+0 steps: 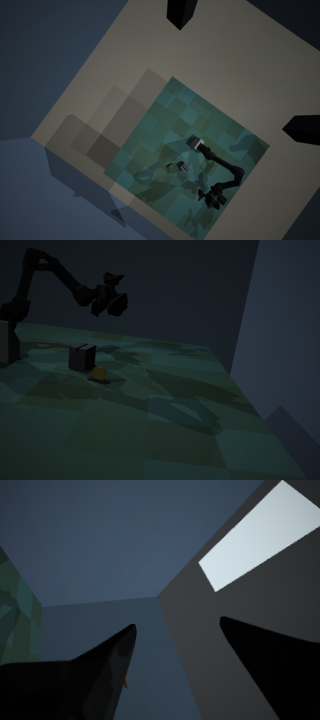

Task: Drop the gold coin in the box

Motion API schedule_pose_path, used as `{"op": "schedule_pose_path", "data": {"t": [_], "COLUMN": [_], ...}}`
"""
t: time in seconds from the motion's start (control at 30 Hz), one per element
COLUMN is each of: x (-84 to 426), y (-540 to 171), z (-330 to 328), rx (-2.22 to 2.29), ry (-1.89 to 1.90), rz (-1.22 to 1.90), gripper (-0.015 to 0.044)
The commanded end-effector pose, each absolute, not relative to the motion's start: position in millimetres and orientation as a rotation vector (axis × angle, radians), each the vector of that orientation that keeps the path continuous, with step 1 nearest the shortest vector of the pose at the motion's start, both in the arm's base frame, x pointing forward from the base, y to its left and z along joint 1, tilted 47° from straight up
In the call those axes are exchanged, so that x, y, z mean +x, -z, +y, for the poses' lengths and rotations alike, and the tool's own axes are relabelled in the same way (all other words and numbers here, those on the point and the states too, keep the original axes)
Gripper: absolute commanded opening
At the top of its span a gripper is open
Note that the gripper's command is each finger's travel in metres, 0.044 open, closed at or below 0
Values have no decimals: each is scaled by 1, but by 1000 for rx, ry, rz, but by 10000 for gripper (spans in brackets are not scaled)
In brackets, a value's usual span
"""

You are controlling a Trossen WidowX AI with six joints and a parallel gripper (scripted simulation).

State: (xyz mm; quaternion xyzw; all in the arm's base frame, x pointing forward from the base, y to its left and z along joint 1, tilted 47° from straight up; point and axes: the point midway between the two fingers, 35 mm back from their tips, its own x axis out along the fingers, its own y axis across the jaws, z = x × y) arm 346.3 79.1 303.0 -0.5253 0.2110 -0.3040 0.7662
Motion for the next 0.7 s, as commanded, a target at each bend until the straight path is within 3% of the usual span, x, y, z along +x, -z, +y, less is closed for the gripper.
{"op": "schedule_pose_path", "data": {"t": [0.0, 0.27, 0.47, 0.67], "x": [349, 444, 475, 462], "y": [-302, -220, -127, -40], "z": [79, 66, 32, -5], "rx": [-1147, -1299, -1188, -848], "ry": [654, 274, -63, -354], "rz": [459, 624, 886, 1190], "gripper": [374, 164, 161, 161]}}
